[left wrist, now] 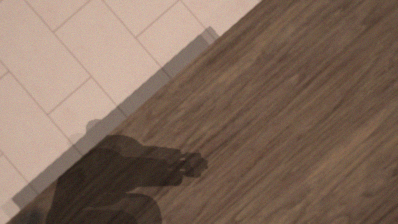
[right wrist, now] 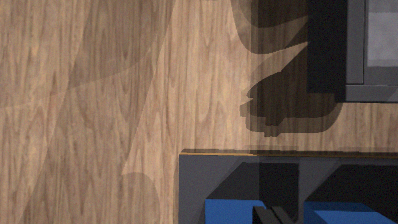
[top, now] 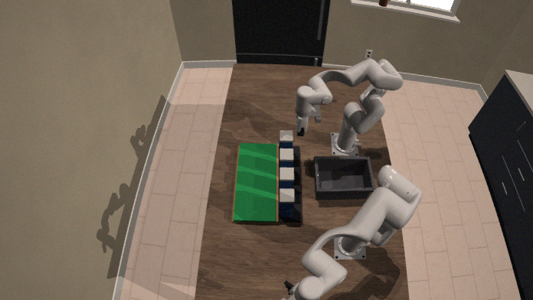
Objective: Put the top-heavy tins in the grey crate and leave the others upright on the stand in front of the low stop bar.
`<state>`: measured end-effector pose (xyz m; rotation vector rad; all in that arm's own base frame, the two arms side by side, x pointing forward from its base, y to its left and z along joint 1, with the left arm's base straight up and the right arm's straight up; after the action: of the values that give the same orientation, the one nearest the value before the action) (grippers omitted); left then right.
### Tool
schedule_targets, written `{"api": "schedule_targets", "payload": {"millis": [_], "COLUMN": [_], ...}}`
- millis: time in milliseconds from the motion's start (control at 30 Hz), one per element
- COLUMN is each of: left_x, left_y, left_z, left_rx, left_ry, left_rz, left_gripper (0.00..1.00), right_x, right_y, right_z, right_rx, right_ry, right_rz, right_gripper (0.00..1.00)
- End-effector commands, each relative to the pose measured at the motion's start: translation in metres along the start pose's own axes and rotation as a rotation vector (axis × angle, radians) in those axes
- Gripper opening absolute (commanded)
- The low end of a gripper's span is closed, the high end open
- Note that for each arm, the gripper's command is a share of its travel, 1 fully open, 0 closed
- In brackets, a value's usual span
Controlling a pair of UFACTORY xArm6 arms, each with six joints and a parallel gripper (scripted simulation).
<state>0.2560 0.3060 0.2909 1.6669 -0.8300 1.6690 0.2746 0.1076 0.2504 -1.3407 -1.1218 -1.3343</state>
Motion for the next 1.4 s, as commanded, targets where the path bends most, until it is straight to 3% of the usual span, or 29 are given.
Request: {"api": "schedule_targets", "payload": {"millis": [0, 300, 1367], "left_x": [0.002, 0.002, 0.002], "left_y": [-0.001, -0.001, -0.001], "left_z": [0.000, 0.000, 0.000], "left_rx": [0.000, 0.000, 0.000], "left_ry": [-0.001, -0.001, -0.001], "left_rz": [0.004, 0.004, 0.004], "left_gripper": [1.00, 1.00, 1.00], "right_x": [-0.017, -0.041, -0.042], "right_y": [0.002, 0.002, 0.010], "right_z": [0.001, 0.002, 0.004], "right_rx": [0.000, 0.001, 0.000], "right_ry": [0.003, 0.003, 0.003], "right_rz": [-0.005, -0.006, -0.006], "right_gripper": [0.00, 0.00, 0.00]}}
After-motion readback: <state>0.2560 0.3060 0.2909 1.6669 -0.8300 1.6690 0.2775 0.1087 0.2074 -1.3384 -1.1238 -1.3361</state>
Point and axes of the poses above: on each arm, the point where the finger pads meet when closed, its own x axis back along the fingers, its own z axis across the jaws, y = z × x, the point moved 4 cm from there along x, back along the fingers, and after that the axes turned 13 degrees about -x, right-handed, at the moved point
